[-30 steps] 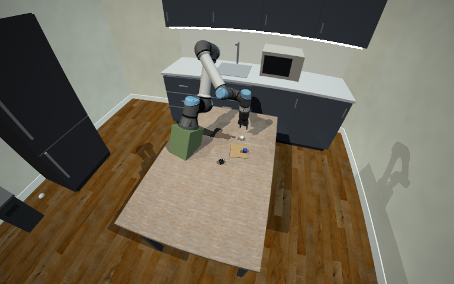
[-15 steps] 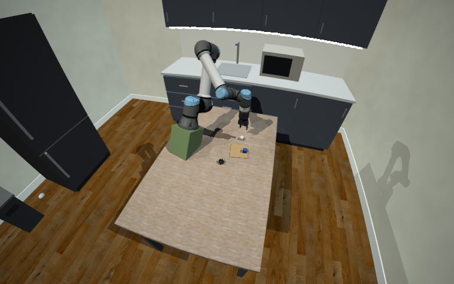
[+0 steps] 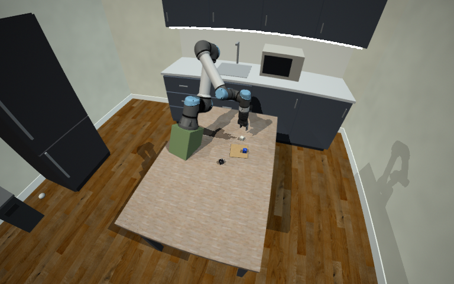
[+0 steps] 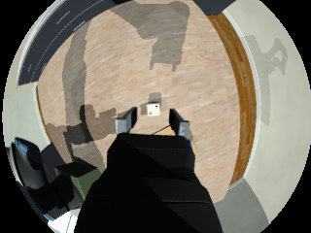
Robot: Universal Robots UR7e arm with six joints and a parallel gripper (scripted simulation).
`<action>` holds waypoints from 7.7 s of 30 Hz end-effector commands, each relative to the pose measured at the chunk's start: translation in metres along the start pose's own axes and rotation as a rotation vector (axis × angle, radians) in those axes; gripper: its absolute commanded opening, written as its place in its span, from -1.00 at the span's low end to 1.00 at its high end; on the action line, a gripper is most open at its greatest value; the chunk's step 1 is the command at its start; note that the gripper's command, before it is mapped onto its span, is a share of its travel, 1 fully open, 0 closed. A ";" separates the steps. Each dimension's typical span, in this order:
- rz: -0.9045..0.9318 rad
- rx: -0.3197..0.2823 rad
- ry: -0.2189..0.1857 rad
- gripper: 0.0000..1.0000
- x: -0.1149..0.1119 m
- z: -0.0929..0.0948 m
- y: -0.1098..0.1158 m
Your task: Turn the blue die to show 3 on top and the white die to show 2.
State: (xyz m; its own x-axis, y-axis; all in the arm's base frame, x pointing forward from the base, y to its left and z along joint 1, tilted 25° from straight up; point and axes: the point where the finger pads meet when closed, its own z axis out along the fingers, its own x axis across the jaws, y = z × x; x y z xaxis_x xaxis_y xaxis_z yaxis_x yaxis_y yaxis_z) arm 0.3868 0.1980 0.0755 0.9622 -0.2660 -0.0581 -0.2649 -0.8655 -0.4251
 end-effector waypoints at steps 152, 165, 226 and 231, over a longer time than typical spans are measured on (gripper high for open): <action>1.221 0.000 0.000 0.74 0.000 0.073 0.012; 1.221 0.000 0.000 0.74 0.000 0.075 0.012; 1.221 0.000 0.000 0.74 -0.002 0.075 0.012; 1.221 0.000 0.000 0.74 -0.002 0.075 0.012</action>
State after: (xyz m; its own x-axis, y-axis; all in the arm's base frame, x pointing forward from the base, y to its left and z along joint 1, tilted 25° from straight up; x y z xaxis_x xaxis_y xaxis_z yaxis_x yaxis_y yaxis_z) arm 0.3875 0.2192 0.0030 0.0800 -0.9042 -0.4195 -0.9948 -0.0457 -0.0911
